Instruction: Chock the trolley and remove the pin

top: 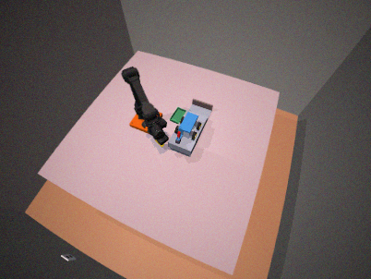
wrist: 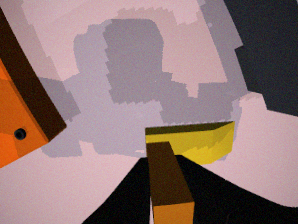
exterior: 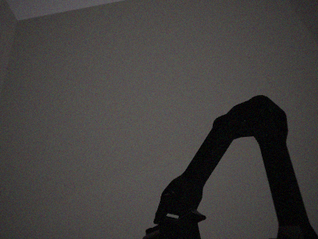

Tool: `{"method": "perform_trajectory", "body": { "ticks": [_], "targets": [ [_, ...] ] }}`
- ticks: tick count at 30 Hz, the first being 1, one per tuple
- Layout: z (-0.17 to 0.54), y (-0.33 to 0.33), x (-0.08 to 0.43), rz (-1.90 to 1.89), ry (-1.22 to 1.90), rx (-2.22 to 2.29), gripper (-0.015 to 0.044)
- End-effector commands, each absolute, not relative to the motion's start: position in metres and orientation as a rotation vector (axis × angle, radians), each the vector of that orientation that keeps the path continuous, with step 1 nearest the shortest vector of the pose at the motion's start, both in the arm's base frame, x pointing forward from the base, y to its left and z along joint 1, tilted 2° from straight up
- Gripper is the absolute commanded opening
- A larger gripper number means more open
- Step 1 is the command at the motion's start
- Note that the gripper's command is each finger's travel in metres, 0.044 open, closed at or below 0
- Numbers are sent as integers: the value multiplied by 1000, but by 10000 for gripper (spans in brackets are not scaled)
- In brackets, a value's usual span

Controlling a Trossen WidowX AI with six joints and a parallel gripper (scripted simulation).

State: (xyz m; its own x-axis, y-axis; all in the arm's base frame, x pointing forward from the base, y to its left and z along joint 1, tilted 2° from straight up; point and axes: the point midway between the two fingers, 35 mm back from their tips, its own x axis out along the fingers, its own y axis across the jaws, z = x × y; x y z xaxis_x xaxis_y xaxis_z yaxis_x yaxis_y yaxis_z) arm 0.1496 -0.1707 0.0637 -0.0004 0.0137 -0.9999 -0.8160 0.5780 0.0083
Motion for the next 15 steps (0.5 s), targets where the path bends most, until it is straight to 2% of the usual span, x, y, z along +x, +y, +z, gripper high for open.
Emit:
{"method": "perform_trajectory", "body": {
  "ticks": [1, 15],
  "targets": [
    [78, -172, 150, 746, 1437, -738, 0],
    [121, -170, 149, 746, 1437, -738, 0]
  ]
}}
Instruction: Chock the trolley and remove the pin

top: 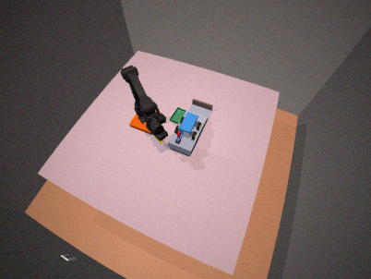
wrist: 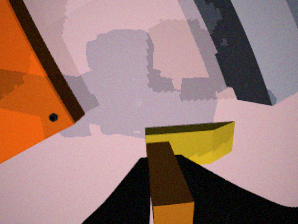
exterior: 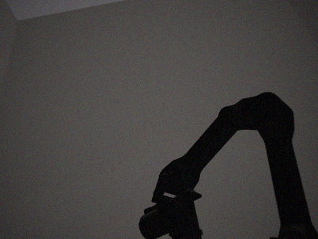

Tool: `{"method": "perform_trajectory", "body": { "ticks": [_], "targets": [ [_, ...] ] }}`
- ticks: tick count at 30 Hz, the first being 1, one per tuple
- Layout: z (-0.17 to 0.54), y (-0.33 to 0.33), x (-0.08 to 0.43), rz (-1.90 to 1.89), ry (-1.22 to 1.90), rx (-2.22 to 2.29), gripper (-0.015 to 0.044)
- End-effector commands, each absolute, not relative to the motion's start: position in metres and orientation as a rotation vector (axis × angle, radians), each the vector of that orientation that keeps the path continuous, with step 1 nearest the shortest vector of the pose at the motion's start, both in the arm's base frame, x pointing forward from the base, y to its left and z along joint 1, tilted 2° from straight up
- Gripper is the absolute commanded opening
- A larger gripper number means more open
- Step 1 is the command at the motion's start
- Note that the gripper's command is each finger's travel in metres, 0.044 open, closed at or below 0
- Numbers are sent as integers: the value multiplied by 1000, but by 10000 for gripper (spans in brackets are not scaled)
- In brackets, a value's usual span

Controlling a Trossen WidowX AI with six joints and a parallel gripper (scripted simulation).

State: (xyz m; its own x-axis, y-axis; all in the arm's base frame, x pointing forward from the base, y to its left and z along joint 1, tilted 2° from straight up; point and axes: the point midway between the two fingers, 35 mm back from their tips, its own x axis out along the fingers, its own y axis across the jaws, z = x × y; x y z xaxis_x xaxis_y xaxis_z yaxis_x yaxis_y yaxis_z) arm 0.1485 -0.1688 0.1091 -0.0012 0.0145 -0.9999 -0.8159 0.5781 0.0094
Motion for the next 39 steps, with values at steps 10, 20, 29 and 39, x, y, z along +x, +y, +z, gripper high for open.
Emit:
{"method": "perform_trajectory", "body": {
  "ticks": [10, 20, 29, 39],
  "targets": [
    [151, -172, 150, 746, 1437, -738, 0],
    [177, -175, 151, 745, 1437, -738, 0],
    [177, -175, 151, 659, 1466, -652, 0],
    [177, -175, 151, 393, 1532, -384, 0]
  ]
}}
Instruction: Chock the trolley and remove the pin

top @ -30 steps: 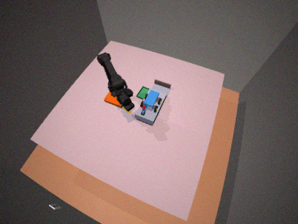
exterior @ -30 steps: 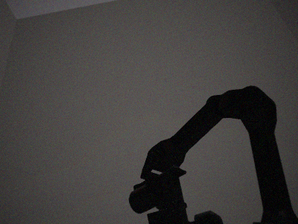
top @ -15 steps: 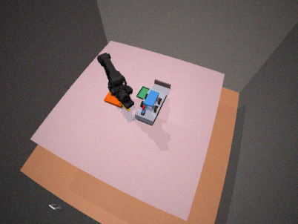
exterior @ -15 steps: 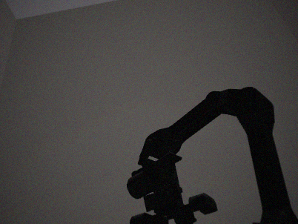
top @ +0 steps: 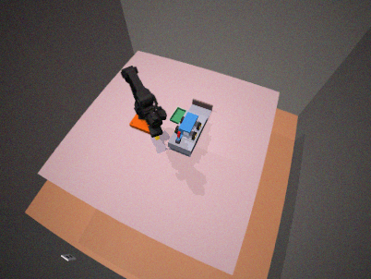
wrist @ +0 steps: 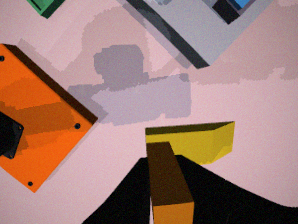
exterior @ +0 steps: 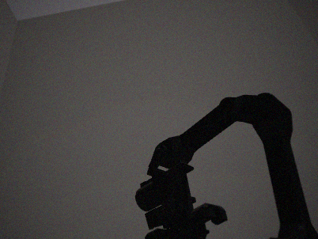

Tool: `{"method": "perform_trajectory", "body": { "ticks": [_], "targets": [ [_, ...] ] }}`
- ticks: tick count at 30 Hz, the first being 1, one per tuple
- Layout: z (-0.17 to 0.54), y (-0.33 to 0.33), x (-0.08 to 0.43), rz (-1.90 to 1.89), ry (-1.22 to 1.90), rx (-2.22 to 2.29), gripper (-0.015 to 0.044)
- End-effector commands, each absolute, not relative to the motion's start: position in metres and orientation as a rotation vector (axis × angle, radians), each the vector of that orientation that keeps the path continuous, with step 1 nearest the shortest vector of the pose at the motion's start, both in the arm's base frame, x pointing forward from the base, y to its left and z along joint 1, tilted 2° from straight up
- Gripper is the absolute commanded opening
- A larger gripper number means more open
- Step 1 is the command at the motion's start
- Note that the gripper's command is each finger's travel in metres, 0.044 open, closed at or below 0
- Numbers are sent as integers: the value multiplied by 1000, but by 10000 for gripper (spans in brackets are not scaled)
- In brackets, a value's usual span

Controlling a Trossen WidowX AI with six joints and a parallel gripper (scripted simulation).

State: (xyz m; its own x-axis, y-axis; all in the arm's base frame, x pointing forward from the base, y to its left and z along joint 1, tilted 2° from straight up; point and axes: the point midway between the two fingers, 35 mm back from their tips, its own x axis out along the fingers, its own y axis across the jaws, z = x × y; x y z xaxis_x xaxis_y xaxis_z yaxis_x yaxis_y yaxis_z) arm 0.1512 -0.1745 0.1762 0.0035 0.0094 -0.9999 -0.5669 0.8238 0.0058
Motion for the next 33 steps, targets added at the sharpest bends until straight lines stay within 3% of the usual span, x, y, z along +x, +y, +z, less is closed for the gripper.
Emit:
{"method": "perform_trajectory", "body": {
  "ticks": [1, 19, 33],
  "targets": [
    [177, -175, 151, 367, 1537, -358, 0],
    [177, -175, 151, -110, 1564, 121, 0],
    [176, -157, 161, -149, 1561, 163, 0]
  ]
}}
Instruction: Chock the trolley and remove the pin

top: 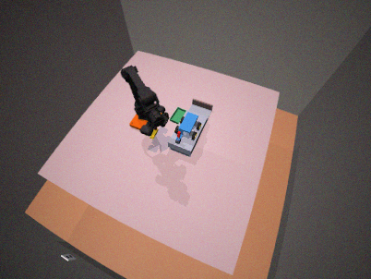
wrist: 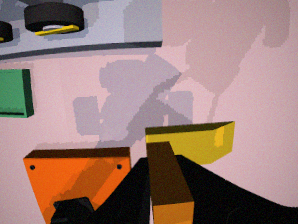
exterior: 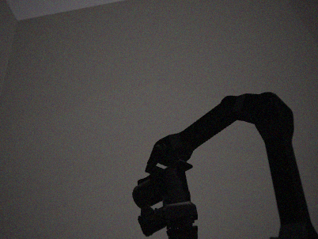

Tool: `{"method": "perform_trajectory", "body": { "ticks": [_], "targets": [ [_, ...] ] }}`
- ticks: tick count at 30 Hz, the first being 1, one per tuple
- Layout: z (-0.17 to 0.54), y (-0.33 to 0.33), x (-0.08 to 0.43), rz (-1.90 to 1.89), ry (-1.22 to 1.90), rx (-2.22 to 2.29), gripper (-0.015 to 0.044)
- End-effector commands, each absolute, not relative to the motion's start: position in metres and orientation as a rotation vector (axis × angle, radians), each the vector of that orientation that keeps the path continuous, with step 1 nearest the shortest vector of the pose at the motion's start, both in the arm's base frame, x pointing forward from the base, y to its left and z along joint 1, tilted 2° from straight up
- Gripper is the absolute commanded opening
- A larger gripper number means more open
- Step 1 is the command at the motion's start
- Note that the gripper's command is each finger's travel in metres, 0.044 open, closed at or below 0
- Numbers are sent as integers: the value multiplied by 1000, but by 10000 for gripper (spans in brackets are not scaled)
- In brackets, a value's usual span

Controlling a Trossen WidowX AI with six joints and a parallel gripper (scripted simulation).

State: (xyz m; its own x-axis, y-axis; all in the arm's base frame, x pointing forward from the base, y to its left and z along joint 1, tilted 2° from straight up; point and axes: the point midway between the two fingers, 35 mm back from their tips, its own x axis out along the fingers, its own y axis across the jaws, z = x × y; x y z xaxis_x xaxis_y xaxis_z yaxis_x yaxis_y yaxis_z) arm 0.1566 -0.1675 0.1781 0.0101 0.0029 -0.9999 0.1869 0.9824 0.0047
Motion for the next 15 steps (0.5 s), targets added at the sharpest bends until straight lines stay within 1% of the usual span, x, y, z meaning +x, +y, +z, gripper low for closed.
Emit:
{"method": "perform_trajectory", "body": {
  "ticks": [1, 15],
  "targets": [
    [176, -153, 163, -152, 1561, 167, 0],
    [177, -110, 190, -153, 1558, 175, 0]
  ]
}}
